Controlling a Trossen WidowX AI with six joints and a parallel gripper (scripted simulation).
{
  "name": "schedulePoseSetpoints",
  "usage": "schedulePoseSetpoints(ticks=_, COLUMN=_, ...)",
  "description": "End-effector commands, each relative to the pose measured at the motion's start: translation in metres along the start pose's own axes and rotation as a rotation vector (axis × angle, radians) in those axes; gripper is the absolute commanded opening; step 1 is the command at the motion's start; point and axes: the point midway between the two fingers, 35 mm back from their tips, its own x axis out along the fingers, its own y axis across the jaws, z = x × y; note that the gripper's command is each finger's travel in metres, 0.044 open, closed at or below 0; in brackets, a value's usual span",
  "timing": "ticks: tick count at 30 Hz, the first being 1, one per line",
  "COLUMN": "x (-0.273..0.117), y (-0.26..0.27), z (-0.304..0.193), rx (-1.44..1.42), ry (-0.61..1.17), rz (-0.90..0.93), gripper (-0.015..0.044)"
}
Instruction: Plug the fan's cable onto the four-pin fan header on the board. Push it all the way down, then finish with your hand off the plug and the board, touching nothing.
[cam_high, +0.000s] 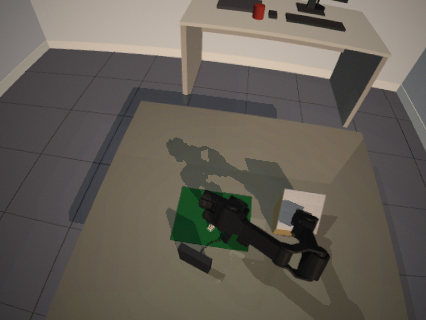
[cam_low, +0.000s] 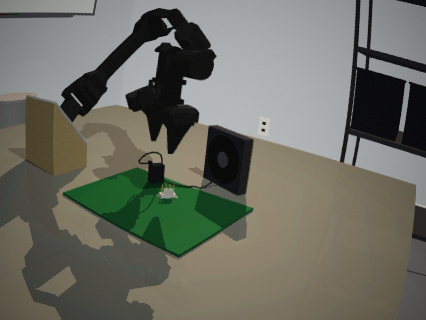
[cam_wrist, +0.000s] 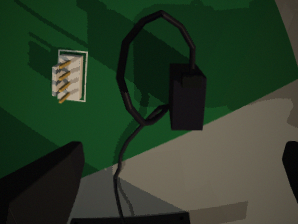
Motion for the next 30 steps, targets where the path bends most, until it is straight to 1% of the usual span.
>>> schedulePoseSetpoints(ticks=1, x=0.018, y=-0.004, z=0.0, rx=0.007, ry=0.011, rz=-0.002, gripper=0.044)
schedulePoseSetpoints(ticks=8, x=0.022, y=-0.004, z=0.0, rx=0.007, ry=0.01, rz=-0.001, gripper=0.044)
schedulePoseSetpoints(ticks=30, x=0.058, y=-0.003, z=0.0, rx=0.006, ry=0.011, rz=-0.001, gripper=0.044)
